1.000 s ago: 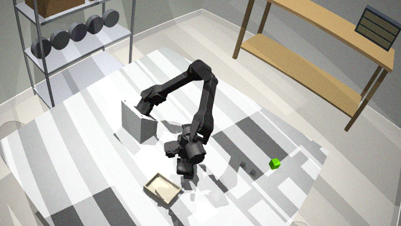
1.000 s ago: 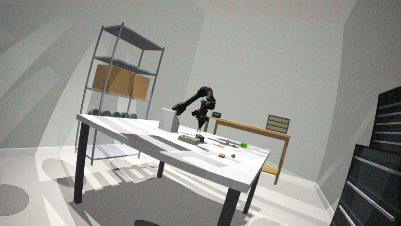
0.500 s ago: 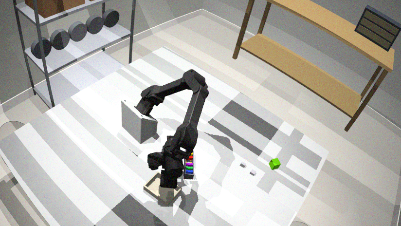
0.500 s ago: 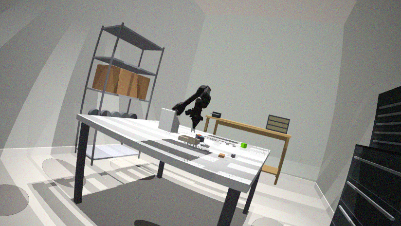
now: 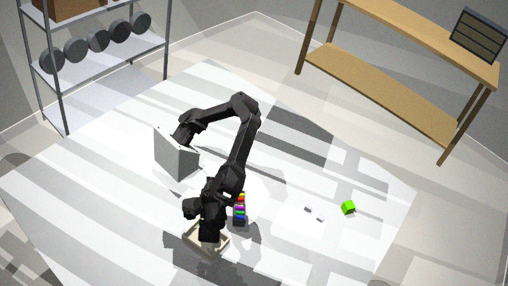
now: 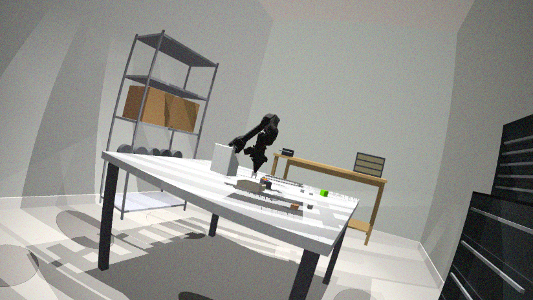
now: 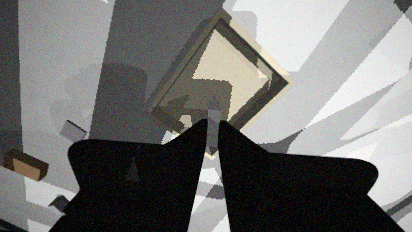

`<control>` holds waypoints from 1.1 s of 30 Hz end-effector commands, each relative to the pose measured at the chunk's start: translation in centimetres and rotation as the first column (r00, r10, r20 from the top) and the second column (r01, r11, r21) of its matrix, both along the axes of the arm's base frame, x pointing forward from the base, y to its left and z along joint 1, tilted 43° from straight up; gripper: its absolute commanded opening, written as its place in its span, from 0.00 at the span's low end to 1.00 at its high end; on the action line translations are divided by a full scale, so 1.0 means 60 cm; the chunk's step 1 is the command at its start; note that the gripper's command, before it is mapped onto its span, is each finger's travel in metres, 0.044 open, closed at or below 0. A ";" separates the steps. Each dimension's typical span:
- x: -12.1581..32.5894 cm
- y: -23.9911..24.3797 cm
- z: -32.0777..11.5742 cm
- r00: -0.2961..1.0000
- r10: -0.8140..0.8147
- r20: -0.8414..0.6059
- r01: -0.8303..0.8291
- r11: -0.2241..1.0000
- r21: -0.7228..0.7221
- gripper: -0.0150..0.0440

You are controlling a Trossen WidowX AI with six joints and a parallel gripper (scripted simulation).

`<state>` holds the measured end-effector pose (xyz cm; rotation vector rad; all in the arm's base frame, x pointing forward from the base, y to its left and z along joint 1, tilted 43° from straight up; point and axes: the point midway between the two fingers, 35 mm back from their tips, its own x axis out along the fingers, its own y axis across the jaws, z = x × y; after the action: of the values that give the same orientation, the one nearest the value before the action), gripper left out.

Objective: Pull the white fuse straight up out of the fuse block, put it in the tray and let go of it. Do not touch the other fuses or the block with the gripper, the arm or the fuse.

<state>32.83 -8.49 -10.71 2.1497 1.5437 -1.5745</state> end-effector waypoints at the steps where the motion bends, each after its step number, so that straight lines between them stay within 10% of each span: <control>1: -0.003 0.012 -0.012 1.000 0.001 -0.009 -0.001 1.000 0.006 0.25; 19: -0.005 0.037 -0.039 1.000 0.001 -0.009 -0.001 1.000 0.008 0.25; 33: -0.003 0.019 -0.021 1.000 0.003 -0.006 -0.003 1.000 0.002 0.81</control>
<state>32.61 -6.63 -12.72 2.1447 1.5507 -1.5811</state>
